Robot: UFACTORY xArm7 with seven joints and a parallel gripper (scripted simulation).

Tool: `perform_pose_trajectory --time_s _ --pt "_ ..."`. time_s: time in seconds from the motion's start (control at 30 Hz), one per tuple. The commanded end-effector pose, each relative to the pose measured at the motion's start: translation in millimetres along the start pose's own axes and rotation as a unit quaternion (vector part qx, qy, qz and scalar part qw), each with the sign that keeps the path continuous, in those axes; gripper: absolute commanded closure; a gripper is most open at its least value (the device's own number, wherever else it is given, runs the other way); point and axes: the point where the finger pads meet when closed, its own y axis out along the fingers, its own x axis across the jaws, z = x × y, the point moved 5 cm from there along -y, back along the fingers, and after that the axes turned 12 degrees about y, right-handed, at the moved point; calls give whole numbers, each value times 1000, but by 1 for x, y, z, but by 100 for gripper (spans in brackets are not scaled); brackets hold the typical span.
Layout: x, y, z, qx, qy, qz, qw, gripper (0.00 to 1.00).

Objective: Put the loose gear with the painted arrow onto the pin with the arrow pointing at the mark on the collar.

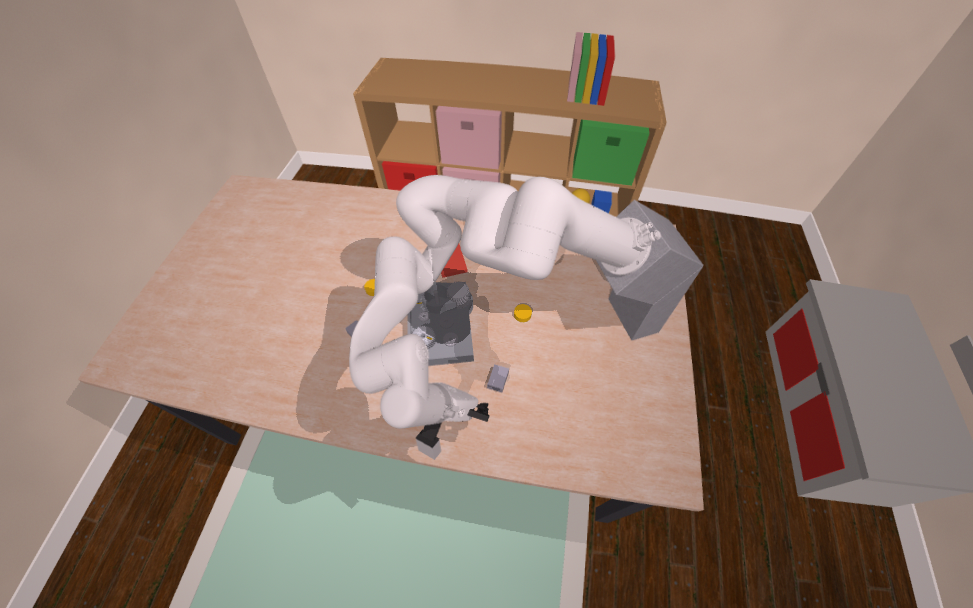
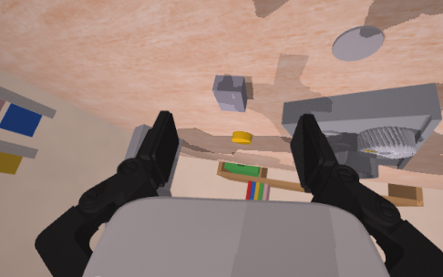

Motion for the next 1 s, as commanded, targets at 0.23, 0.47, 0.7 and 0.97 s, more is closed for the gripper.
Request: perform_pose_trajectory --time_s 0.23,0.47,0.7,0.97 --pt "-1 -14 6 59 -11 30 998 0" --pt "-1 -14 6 59 -11 30 998 0" --pt "0 -21 7 83 -15 40 996 0" --pt "1 -29 9 107 -18 48 993 0"
